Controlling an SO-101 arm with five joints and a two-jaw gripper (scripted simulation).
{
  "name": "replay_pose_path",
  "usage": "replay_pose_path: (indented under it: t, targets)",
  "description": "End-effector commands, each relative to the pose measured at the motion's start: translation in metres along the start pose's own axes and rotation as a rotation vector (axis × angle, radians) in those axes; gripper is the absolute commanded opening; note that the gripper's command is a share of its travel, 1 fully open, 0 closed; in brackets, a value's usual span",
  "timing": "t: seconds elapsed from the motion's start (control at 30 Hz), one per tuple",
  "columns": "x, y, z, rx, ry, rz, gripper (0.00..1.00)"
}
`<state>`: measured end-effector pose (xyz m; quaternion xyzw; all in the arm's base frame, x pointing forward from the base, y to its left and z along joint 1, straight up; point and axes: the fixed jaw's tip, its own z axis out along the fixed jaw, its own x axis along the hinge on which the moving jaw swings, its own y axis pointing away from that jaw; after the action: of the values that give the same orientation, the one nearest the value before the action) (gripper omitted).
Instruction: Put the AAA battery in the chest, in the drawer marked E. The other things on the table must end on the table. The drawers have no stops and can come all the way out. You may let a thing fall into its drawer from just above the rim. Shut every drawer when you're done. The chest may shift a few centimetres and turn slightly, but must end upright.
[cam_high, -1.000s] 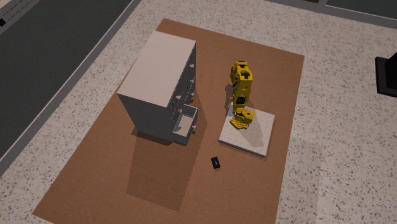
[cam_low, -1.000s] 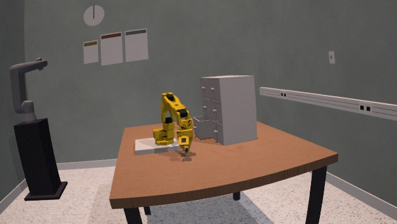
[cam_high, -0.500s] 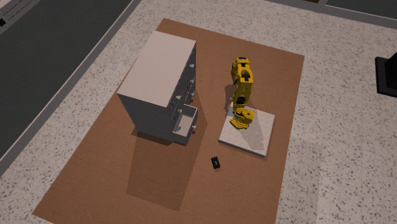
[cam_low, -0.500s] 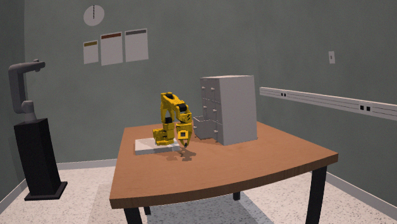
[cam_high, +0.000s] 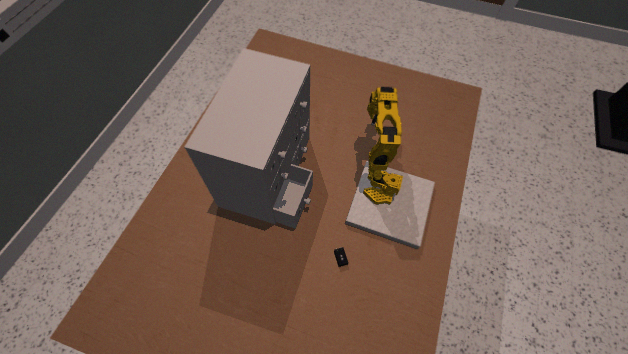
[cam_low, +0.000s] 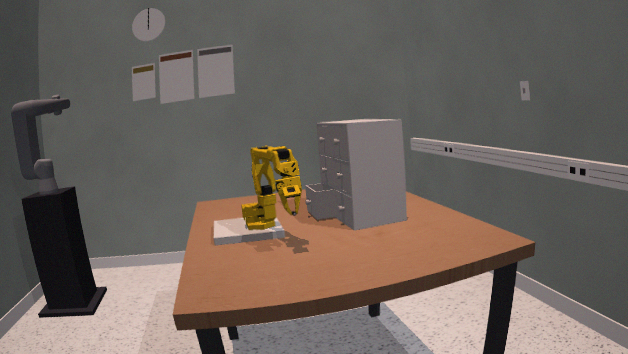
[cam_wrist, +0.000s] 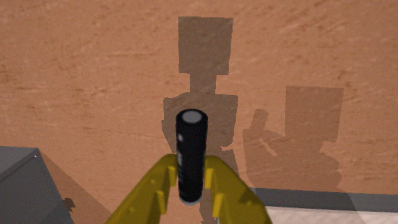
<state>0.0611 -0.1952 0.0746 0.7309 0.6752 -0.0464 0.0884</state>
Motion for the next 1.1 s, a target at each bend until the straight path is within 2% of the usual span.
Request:
replay_pose_path:
  t: [0.0,0.07,0.13,0.47,1.07]
  targets:
    - [0.002,-0.002,-0.019,-0.022,-0.074,-0.092,0.00]
    - [0.003,-0.002,-0.027,-0.031,-0.115,-0.140,0.00]
    - [0.003,-0.002,-0.027,-0.031,-0.115,-0.140,0.00]
    - [0.011,-0.006,-0.065,-0.047,-0.322,-0.369,0.00]
    - [0.011,-0.006,-0.065,-0.047,-0.322,-0.369,0.00]
